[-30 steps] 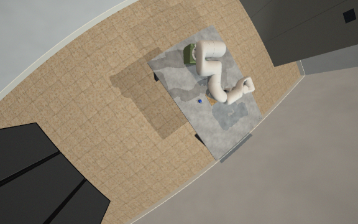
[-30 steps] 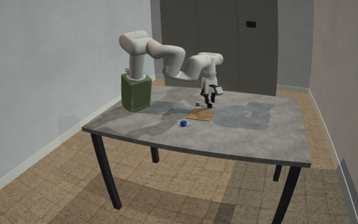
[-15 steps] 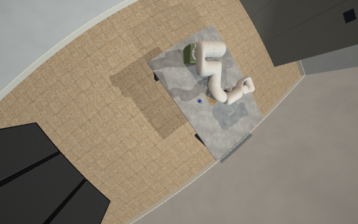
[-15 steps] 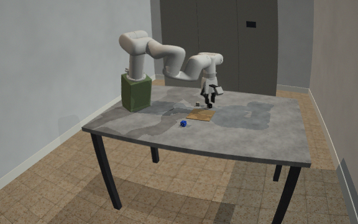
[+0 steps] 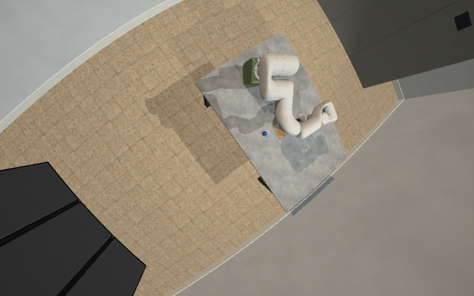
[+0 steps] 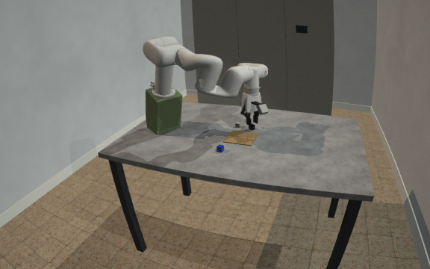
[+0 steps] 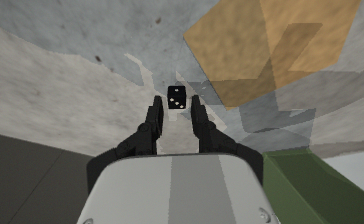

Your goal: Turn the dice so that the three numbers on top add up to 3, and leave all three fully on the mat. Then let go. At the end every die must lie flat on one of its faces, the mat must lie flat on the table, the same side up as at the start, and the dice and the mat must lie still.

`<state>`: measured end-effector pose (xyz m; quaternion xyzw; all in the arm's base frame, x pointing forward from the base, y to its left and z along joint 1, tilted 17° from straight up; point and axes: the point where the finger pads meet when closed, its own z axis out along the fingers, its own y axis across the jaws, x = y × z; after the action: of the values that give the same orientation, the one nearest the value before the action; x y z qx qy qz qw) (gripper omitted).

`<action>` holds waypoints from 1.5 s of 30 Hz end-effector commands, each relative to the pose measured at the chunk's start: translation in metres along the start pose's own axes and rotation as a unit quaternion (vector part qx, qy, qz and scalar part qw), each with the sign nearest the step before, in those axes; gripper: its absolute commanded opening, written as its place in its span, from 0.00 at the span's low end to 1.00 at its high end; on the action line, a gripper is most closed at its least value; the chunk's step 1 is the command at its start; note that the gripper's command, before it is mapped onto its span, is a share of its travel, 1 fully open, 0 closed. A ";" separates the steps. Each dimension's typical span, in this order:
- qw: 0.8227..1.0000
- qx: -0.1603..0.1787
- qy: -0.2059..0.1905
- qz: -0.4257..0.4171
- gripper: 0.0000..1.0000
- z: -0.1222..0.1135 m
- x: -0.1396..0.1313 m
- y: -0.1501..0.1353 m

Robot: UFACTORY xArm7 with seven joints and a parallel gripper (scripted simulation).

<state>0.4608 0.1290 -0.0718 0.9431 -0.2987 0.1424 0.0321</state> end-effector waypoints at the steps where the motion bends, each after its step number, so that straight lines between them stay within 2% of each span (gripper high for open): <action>1: 1.000 0.001 0.001 0.000 0.42 -0.001 0.000 -0.001; 18: 1.000 0.001 0.001 0.000 0.42 0.004 0.000 -0.001; 33: 1.000 0.001 0.001 0.000 0.42 0.026 0.001 -0.001; 45: 1.000 0.001 0.001 0.000 0.42 0.027 0.001 -0.001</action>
<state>0.4679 0.1249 -0.0989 0.9431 -0.2987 0.1424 0.0321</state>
